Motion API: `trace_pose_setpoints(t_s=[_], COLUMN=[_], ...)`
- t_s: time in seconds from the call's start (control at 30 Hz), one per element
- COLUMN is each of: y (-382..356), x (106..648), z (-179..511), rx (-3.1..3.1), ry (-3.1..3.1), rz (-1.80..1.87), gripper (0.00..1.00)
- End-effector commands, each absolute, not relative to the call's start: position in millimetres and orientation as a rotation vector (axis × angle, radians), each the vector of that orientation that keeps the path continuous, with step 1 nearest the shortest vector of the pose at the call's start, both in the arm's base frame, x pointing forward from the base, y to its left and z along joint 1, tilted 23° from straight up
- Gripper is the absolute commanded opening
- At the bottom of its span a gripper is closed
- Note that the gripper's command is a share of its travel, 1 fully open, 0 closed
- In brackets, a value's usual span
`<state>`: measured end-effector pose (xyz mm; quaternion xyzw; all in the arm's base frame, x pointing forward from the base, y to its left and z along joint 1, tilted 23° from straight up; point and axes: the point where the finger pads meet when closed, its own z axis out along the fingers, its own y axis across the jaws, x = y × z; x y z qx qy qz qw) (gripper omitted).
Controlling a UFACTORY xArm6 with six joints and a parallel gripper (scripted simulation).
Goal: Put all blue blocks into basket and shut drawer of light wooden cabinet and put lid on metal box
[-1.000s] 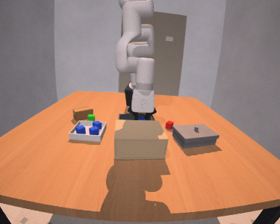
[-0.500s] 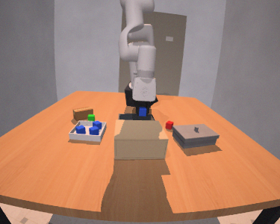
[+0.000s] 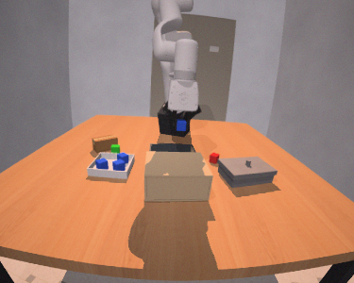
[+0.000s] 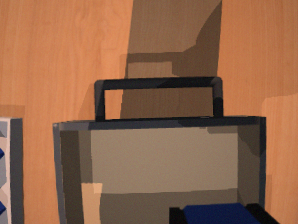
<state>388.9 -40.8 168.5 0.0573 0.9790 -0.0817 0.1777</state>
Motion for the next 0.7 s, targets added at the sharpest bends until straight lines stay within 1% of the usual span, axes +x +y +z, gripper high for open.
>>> trace_pose_setpoints(t_s=[0.0, 0.33, 0.4, 0.47, 0.67], y=[-39, -43, -62, -103, -174], x=[386, 386, 387, 387, 365], z=[178, 180, 182, 186, 194], rx=[0.162, 0.178, 0.268, 0.448, 0.904], ry=[2.768, 2.769, 2.769, 2.756, 2.621], rz=[-0.231, -0.228, -0.211, -0.176, -0.088], gripper=[0.0, 0.0, 0.0, 0.0, 0.0])
